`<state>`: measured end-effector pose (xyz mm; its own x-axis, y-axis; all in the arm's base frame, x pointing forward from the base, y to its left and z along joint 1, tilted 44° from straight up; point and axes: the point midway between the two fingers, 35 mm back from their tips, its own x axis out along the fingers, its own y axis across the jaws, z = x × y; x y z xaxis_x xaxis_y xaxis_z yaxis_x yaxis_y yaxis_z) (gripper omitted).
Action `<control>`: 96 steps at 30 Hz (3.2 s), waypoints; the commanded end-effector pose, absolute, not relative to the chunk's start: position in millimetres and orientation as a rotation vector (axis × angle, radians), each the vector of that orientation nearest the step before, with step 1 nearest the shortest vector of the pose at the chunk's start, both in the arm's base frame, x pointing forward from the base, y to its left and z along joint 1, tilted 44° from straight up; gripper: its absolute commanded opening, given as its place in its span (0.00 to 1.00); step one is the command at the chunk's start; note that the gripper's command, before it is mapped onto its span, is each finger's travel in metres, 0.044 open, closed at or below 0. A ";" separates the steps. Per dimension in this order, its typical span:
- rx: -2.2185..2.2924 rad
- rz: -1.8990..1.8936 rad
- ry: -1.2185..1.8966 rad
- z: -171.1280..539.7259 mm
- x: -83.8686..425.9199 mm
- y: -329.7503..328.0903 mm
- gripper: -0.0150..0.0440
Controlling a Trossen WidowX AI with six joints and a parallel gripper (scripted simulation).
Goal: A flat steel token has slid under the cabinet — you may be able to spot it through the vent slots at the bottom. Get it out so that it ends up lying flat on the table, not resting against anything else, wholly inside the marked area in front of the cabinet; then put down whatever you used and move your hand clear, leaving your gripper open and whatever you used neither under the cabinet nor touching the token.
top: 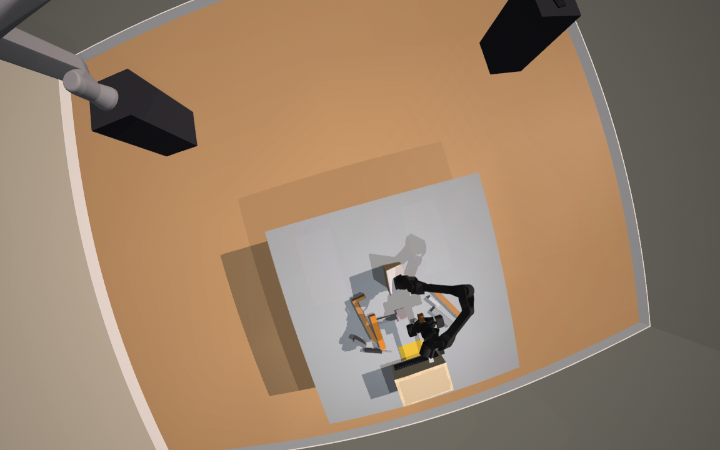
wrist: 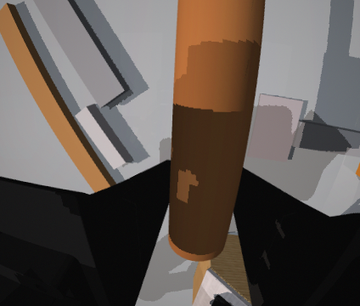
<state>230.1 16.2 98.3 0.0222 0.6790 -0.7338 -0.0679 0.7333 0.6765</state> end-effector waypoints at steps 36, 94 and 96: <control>0.555 0.613 1.432 96.0 218.8 64.7 0.25; 0.562 0.618 1.431 47.2 216.2 123.7 0.25; 0.556 0.625 1.437 48.3 214.7 123.3 0.34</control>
